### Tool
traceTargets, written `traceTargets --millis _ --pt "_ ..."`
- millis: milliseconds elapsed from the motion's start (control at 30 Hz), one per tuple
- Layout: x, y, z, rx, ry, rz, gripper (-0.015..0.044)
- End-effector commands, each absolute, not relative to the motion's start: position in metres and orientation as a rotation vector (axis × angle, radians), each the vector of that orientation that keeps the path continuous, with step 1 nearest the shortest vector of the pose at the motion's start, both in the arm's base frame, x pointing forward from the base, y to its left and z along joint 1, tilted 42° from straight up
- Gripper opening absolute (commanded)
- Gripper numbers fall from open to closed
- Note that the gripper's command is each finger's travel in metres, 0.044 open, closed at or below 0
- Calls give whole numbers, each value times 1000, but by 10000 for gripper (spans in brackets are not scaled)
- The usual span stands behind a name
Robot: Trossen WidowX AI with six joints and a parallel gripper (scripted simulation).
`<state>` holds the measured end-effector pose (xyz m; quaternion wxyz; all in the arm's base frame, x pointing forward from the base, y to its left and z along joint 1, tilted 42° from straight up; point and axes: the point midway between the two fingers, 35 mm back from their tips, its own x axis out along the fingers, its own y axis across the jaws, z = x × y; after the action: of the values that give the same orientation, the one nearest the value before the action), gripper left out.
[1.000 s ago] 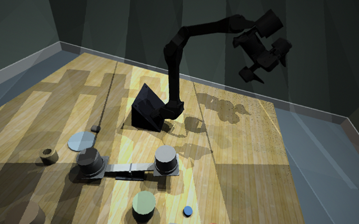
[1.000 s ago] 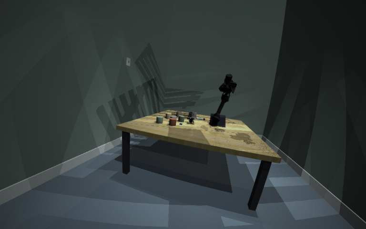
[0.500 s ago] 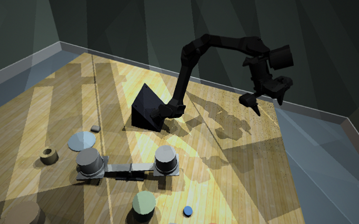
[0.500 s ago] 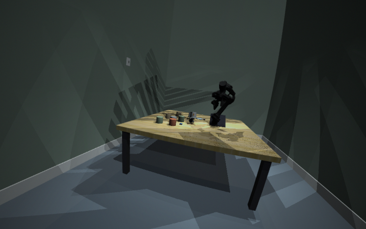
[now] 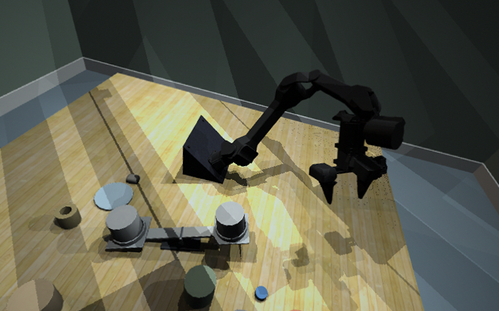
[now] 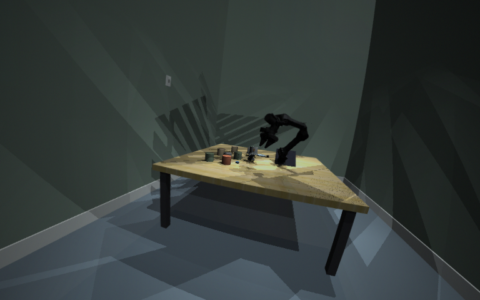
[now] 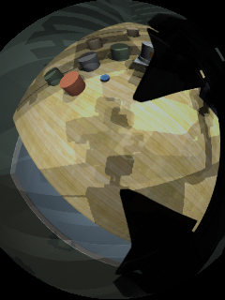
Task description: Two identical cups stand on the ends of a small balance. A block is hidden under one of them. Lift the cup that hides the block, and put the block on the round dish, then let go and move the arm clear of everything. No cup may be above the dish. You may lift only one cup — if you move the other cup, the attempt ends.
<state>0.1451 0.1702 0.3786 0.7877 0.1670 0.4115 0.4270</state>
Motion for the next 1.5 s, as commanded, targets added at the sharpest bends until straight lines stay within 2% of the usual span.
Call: traceTargets --millis 0,333,600,867,1200,1467 --pt "178 153 353 305 905 847 440" --pt "243 82 287 235 975 714 440" --pt "262 5 236 274 1011 655 440" --pt "249 -72 191 372 973 607 440" --pt "202 -147 148 483 758 557 440" --pt "195 -156 142 511 731 541 440"
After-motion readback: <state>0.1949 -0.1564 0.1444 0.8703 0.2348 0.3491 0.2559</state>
